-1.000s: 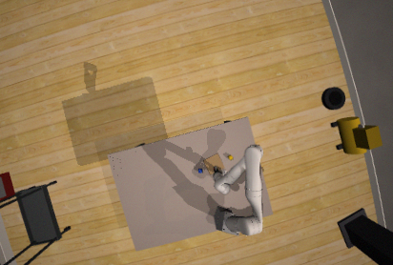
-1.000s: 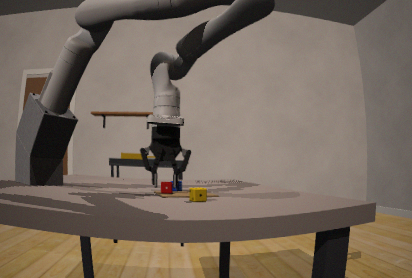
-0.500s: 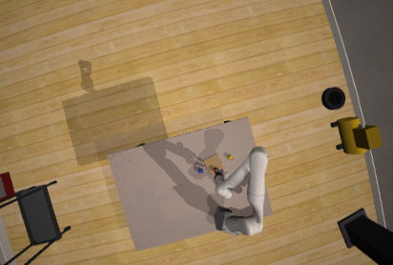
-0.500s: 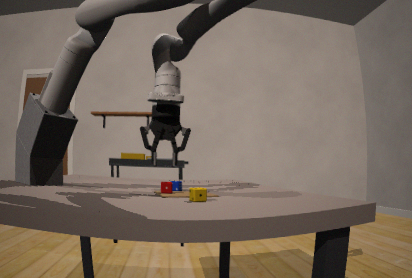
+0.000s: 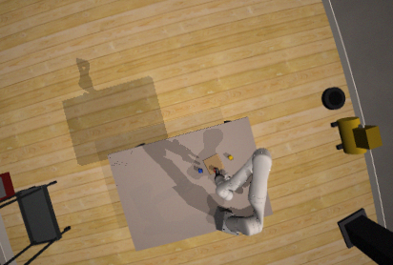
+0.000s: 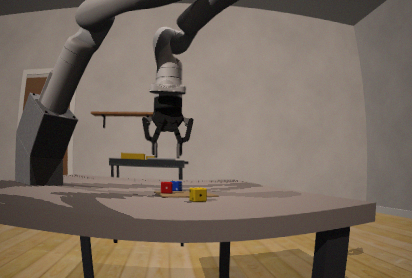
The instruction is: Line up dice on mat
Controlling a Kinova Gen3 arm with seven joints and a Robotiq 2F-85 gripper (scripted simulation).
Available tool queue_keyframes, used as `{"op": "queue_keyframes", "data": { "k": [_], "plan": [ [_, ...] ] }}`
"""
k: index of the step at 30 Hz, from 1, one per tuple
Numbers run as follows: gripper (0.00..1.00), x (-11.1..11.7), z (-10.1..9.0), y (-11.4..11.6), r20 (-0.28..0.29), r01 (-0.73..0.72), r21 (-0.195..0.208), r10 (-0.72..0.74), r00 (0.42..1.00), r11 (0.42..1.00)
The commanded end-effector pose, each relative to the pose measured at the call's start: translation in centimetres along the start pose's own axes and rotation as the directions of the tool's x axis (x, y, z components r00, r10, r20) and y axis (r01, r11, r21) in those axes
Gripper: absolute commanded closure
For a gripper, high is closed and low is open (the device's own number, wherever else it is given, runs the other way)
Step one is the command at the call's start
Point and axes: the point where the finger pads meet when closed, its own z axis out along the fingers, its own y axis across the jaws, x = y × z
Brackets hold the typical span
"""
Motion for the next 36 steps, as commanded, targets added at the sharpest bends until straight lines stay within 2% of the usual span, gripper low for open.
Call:
{"op": "queue_keyframes", "data": {
  "k": [1, 24, 30, 36],
  "plan": [
    [0.0, -0.1, -0.2, 0.1, 0.004, 0.009, 0.0, -0.009, 1.0, 1.0],
    [0.0, -0.2, 0.0, -0.2, -0.001, 0.019, 0.001, -0.019, 1.0, 1.0],
    [0.0, -0.4, 0.1, -0.2, -0.005, 0.052, -0.002, -0.052, 0.999, 0.999],
    [0.0, -1.3, 0.2, -0.6, -0.007, 0.15, 0.0, -0.15, 0.989, 0.989]
  ]
}}
